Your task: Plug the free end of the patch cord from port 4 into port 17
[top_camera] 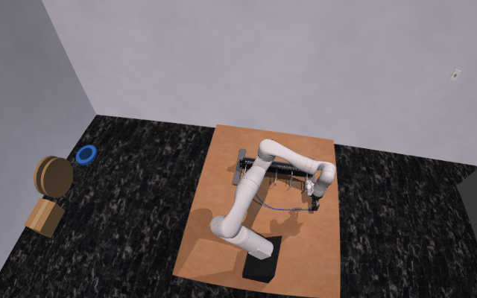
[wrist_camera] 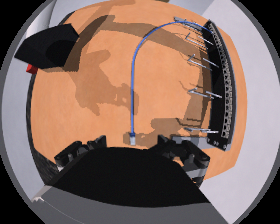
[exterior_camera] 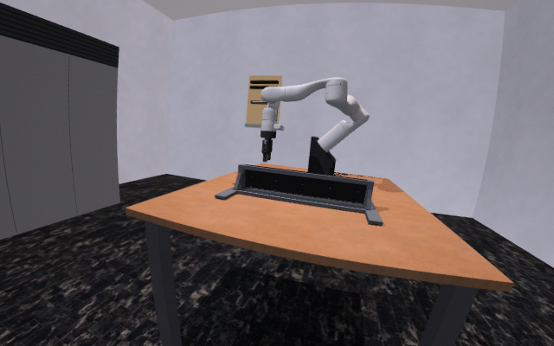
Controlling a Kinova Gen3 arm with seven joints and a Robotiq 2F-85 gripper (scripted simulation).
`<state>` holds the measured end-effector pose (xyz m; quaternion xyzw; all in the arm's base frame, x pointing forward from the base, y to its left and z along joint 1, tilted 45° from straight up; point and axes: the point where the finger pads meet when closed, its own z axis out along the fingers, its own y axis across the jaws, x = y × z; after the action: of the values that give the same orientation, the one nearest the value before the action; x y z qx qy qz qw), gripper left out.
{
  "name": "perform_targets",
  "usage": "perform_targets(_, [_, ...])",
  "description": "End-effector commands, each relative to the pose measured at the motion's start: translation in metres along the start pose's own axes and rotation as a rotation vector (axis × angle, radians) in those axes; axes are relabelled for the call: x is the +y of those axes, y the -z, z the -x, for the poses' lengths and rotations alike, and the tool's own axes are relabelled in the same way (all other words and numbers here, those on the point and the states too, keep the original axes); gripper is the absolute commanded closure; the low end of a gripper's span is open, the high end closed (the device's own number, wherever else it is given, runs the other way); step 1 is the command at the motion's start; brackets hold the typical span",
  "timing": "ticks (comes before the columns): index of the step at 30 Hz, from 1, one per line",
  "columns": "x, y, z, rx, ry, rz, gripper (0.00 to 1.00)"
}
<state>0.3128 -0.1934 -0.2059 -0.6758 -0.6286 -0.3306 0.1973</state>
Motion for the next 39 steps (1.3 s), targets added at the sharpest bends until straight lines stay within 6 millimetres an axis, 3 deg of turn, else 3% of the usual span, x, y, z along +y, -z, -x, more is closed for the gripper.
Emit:
perform_targets(1, [0.0001,0.0026,0.0063,-0.014,-0.011,0.004,0.00])
perform_targets(16, [-0.0008,0.0036,0.0090,-0.020,-0.015,0.004,0.00])
perform_targets(17, [-0.0008,0.0037,0.0091,-0.020,-0.016,0.004,1.00])
perform_targets(39, [-0.0008,0.0039,0.0096,-0.021,-0.017,0.004,1.00])
